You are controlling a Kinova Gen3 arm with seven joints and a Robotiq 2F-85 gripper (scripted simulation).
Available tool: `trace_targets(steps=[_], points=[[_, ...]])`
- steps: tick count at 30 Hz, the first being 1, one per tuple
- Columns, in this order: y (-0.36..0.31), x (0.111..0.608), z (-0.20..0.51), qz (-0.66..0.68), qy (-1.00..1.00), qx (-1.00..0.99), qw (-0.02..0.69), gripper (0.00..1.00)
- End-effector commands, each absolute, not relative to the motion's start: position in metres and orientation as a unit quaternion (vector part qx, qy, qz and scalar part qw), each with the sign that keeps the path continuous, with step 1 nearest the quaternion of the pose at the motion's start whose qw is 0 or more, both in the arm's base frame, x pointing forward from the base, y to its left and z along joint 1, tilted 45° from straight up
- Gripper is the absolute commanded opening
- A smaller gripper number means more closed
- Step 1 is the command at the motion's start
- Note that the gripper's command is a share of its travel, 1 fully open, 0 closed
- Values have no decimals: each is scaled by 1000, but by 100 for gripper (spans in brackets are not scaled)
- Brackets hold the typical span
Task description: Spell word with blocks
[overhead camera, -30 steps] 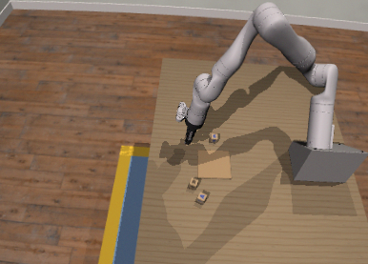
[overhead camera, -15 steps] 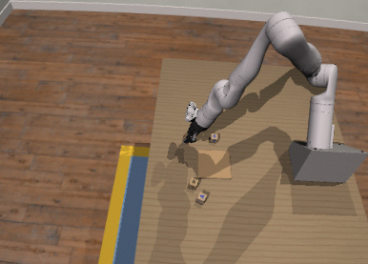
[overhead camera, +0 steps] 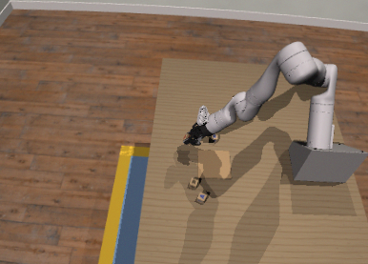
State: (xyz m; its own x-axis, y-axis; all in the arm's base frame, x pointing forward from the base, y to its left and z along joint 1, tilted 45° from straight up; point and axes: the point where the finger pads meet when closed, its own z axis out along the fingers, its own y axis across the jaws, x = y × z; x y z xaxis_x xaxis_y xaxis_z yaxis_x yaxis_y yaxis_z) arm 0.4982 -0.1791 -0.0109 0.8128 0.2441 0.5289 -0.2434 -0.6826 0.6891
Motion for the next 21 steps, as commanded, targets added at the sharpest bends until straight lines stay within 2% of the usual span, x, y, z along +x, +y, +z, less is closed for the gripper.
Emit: trace_targets(steps=[1, 21], points=[[-182, 492, -14, 330, 22, 851, 408, 26], [-185, 491, -14, 433, 70, 803, 404, 26]])
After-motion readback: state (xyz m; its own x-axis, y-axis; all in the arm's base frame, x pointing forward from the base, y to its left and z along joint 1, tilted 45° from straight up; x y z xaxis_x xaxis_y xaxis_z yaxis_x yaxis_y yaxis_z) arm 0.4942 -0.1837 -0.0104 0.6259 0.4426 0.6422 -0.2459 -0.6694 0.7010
